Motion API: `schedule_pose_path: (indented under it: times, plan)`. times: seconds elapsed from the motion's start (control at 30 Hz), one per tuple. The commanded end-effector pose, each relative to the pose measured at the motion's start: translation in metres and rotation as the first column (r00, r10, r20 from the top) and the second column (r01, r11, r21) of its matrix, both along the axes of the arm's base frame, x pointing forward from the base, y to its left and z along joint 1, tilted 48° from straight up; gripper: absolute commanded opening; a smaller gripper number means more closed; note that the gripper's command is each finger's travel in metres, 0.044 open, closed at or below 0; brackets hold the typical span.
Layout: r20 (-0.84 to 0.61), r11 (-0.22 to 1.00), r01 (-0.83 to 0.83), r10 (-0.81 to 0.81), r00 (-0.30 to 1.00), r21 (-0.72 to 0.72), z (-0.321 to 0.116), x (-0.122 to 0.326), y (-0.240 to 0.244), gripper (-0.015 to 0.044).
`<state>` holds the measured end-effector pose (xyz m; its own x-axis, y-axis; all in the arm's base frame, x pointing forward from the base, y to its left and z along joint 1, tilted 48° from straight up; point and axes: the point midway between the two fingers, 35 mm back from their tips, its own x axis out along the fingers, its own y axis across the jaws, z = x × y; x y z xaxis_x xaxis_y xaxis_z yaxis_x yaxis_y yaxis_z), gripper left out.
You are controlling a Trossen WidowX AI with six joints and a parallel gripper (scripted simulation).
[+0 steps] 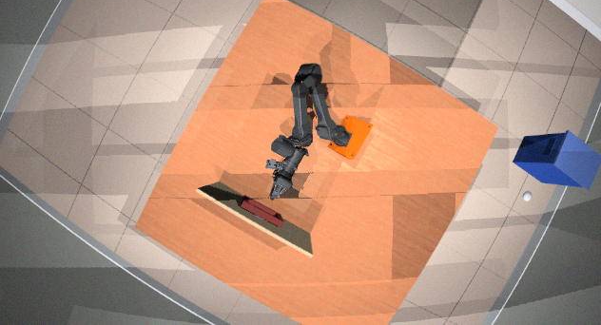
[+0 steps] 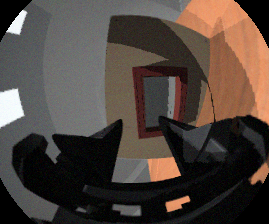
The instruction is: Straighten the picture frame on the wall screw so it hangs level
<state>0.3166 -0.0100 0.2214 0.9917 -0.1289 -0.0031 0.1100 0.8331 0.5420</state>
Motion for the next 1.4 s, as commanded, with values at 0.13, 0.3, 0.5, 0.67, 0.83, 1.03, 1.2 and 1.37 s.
schedule_pose_path:
  times: [0.13, 0.3, 0.5, 0.67, 0.83, 1.03, 1.2, 1.37]
  plan:
    - [0.005, 1.0, 0.001, -0.001, 1.0, -0.001, -0.004, 0.033, -0.006, 0.026]
    - [0.005, 1.0, 0.001, -0.001, 1.0, -0.001, -0.004, 0.033, -0.006, 0.026]
    - [0.005, 1.0, 0.001, -0.001, 1.0, -0.001, -0.004, 0.033, -0.006, 0.026]
    - [0.005, 1.0, 0.001, -0.001, 1.0, -0.001, -0.004, 0.033, -0.006, 0.026]
    - [0.005, 1.0, 0.001, -0.001, 1.0, -0.001, -0.003, 0.039, -0.007, 0.026]
    - [0.006, 1.0, 0.001, -0.001, 1.0, -0.001, -0.002, 0.049, -0.008, 0.026]
    - [0.007, 1.0, 0.001, -0.001, 1.0, -0.001, -0.002, 0.057, -0.009, 0.026]
    - [0.007, 1.0, 0.001, -0.001, 1.0, -0.001, -0.003, 0.065, -0.01, 0.026]
